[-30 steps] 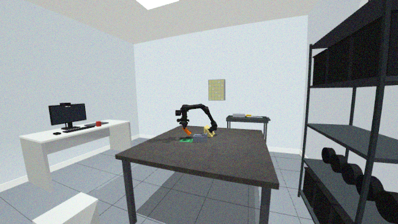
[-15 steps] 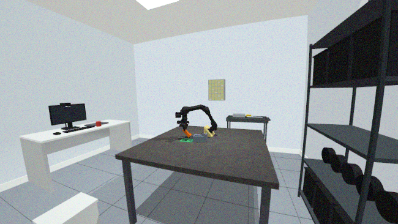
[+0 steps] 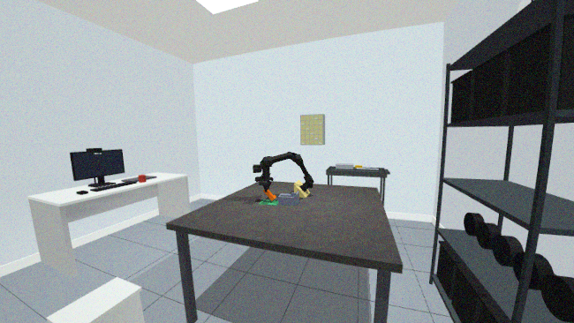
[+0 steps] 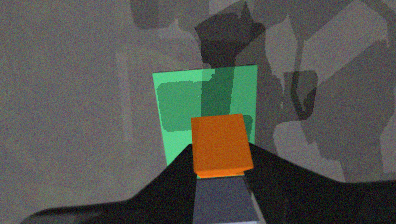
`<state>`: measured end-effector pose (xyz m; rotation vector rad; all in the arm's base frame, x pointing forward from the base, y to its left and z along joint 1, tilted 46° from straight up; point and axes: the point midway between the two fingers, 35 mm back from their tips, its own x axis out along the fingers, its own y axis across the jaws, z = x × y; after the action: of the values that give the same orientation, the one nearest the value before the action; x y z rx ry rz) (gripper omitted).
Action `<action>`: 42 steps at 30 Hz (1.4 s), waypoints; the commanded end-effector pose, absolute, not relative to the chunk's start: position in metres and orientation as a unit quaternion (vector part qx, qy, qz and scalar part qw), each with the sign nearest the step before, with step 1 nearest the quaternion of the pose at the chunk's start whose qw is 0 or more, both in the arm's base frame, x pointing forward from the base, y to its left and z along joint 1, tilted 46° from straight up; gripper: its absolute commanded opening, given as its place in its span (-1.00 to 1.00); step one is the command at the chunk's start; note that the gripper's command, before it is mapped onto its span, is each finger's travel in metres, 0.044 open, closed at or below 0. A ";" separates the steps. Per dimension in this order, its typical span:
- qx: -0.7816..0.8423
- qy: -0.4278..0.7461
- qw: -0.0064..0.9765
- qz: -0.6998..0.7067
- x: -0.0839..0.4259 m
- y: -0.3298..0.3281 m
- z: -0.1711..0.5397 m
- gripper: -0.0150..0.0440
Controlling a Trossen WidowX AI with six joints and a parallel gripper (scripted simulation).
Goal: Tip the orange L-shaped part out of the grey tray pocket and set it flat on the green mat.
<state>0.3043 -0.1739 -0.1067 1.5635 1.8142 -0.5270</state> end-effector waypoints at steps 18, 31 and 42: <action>0.602 0.697 0.333 -0.202 0.303 -0.163 -0.114 -0.49; 0.599 0.698 0.335 -0.201 0.303 -0.164 -0.114 -0.14; 0.607 0.693 0.329 -0.210 0.307 -0.190 -0.091 0.84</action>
<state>0.3049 -0.1747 -0.1018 1.5841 1.8303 -0.5401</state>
